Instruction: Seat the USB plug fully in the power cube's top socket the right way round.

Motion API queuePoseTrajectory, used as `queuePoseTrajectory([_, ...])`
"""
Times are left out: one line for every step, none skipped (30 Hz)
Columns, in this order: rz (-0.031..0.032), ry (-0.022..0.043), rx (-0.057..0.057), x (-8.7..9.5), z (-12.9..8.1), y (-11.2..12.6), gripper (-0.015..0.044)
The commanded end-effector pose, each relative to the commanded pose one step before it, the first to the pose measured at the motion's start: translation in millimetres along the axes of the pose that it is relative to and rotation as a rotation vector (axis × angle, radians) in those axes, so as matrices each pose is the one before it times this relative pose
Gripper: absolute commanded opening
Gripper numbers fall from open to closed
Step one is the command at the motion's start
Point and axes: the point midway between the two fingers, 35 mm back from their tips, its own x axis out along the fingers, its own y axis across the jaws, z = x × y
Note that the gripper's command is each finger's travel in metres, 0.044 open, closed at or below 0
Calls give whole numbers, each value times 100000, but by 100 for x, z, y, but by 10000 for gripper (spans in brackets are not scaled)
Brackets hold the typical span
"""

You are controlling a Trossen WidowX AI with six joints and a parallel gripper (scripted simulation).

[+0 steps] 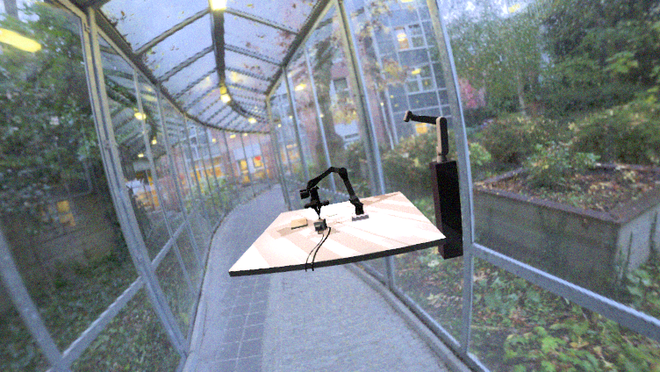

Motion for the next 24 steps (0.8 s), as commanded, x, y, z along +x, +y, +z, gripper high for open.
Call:
queuePoseTrajectory([19,253,128,177,-43,14,0])
queuePoseTrajectory([0,0,0,12,0,0,0])
queuePoseTrajectory([0,0,0,12,0,0,0])
queuePoseTrajectory([0,0,0,12,0,0,0])
queuePoseTrajectory([0,0,0,12,0,0,0])
queuePoseTrajectory([0,0,0,12,0,0,0])
queuePoseTrajectory([0,0,0,12,0,0,0])
queuePoseTrajectory([0,0,0,12,0,0,0])
queuePoseTrajectory([0,0,0,12,0,0,0])
queuePoseTrajectory([0,0,0,12,0,0,0])
queuePoseTrajectory([0,0,0,12,0,0,0])
queuePoseTrajectory([0,0,0,12,0,0,0])
queuePoseTrajectory([0,0,0,12,0,0,0])
queuePoseTrajectory([0,0,0,12,0,0,0])
queuePoseTrajectory([0,0,0,12,0,0,0])
queuePoseTrajectory([0,0,0,12,0,0,0])
queuePoseTrajectory([0,0,0,12,0,0,0])
queuePoseTrajectory([0,0,0,12,0,0,0])
queuePoseTrajectory([0,0,0,12,0,0,0])
queuePoseTrajectory([0,0,0,12,0,0,0])
queuePoseTrajectory([0,0,0,12,0,0,0])
queuePoseTrajectory([0,0,0,12,0,0,0])
queuePoseTrajectory([0,0,0,12,0,0,0])
queuePoseTrajectory([0,0,0,12,0,0,0])
